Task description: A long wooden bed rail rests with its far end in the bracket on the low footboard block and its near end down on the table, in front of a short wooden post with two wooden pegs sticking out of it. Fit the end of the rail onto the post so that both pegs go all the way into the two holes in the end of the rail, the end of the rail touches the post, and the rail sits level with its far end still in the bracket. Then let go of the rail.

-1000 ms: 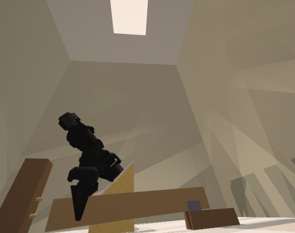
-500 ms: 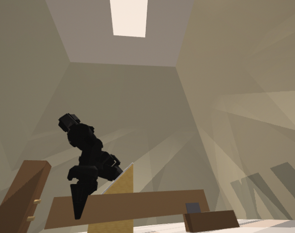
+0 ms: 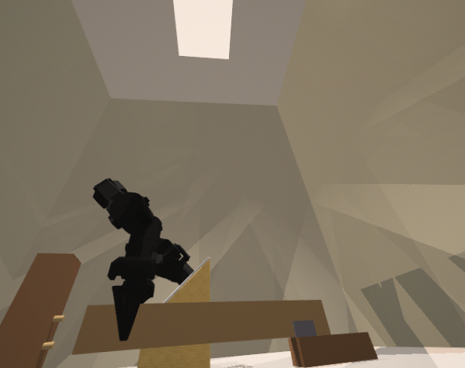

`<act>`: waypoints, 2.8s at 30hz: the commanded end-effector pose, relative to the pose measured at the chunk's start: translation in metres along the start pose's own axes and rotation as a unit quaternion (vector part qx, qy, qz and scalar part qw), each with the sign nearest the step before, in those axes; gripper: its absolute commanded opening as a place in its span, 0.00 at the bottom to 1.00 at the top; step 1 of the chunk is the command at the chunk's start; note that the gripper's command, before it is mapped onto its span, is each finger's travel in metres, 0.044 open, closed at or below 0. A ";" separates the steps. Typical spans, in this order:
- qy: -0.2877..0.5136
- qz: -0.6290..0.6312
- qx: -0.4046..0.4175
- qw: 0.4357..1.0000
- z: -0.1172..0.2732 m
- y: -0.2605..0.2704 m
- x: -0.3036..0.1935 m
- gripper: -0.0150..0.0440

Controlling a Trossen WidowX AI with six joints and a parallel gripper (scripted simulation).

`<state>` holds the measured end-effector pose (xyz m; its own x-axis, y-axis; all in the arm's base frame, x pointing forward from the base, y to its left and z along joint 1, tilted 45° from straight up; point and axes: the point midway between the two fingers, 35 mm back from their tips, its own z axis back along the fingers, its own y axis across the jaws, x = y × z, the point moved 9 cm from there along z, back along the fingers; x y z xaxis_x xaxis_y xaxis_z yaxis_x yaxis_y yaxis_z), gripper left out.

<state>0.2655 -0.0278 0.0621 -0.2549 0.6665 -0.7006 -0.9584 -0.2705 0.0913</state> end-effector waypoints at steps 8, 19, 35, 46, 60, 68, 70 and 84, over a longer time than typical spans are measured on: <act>-0.001 0.000 -0.004 1.000 -0.001 -0.001 0.000 0.25; -0.001 0.000 -0.004 1.000 0.000 -0.001 0.000 0.25; -0.001 0.000 -0.004 1.000 -0.001 0.000 0.000 0.25; -0.001 0.000 -0.004 1.000 -0.001 0.001 0.000 0.25; -0.001 0.000 -0.004 1.000 0.001 0.001 0.000 0.25; -0.001 0.000 -0.004 1.000 0.000 0.001 -0.003 0.25; -0.001 0.000 -0.004 1.000 0.000 0.001 -0.003 0.25; -0.001 0.000 -0.004 1.000 -0.001 0.000 -0.008 0.25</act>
<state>0.2653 -0.0331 0.0645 -0.2519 0.6713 -0.6970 -0.9587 -0.2711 0.0854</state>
